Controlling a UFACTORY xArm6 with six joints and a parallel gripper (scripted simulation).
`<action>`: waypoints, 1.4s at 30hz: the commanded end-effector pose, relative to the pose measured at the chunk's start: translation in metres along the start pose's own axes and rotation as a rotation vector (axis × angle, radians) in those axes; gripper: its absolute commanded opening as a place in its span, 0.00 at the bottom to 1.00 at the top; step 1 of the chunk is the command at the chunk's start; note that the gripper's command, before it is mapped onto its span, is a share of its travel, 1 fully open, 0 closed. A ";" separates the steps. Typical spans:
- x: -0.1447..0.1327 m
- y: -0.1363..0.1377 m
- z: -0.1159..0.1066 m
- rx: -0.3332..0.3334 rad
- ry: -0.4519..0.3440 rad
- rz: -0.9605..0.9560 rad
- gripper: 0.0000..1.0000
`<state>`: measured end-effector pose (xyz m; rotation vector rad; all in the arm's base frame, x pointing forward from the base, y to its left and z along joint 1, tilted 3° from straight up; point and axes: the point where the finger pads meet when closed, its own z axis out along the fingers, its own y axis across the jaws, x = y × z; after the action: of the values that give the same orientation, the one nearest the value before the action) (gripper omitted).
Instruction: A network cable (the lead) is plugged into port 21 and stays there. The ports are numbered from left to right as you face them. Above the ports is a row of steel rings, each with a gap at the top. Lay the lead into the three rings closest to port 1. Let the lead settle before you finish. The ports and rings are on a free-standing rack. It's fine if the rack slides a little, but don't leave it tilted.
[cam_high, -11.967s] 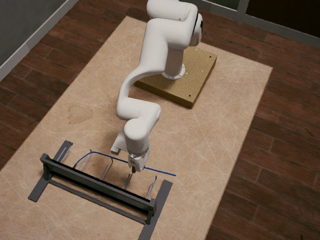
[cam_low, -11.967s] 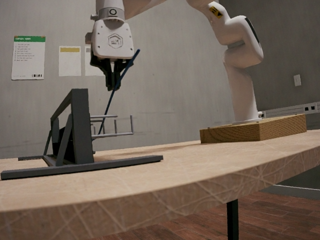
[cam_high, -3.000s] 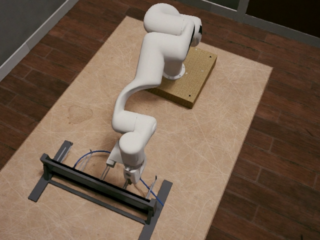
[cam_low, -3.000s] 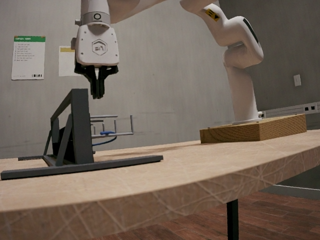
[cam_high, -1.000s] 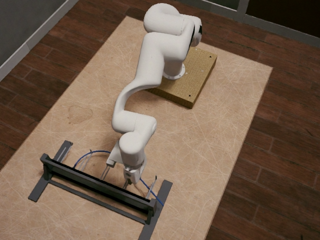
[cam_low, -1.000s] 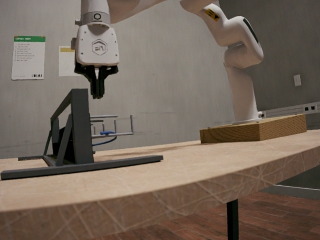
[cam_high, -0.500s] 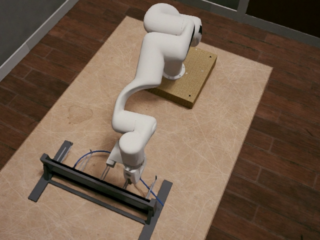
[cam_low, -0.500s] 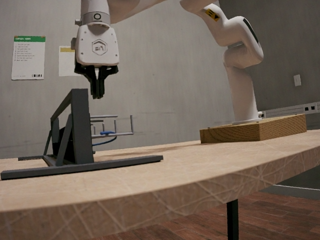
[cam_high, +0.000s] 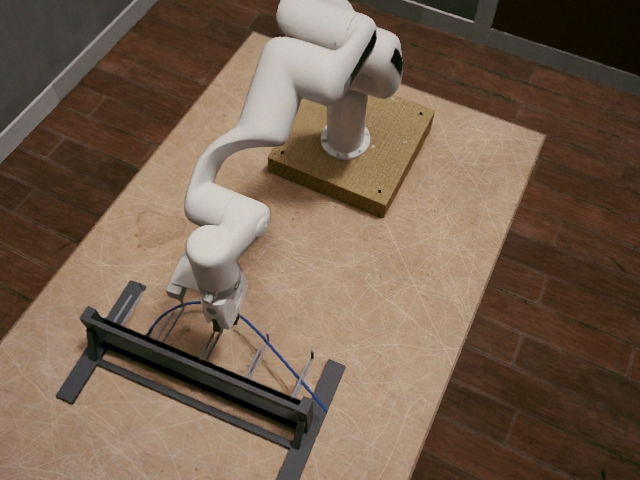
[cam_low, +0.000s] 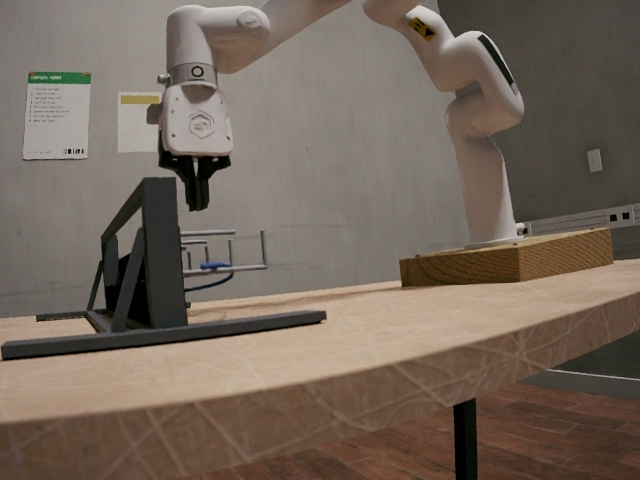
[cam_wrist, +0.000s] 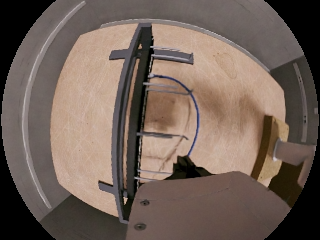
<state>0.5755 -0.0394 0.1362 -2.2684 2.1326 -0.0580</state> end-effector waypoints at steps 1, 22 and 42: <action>0.036 0.020 -0.003 0.014 -0.003 -0.036 0.00; 0.087 0.063 -0.001 0.015 -0.002 -0.090 0.33; 0.087 0.063 -0.001 0.015 -0.002 -0.090 0.33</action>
<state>0.5166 -0.1300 0.1326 -2.3560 2.0223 -0.0656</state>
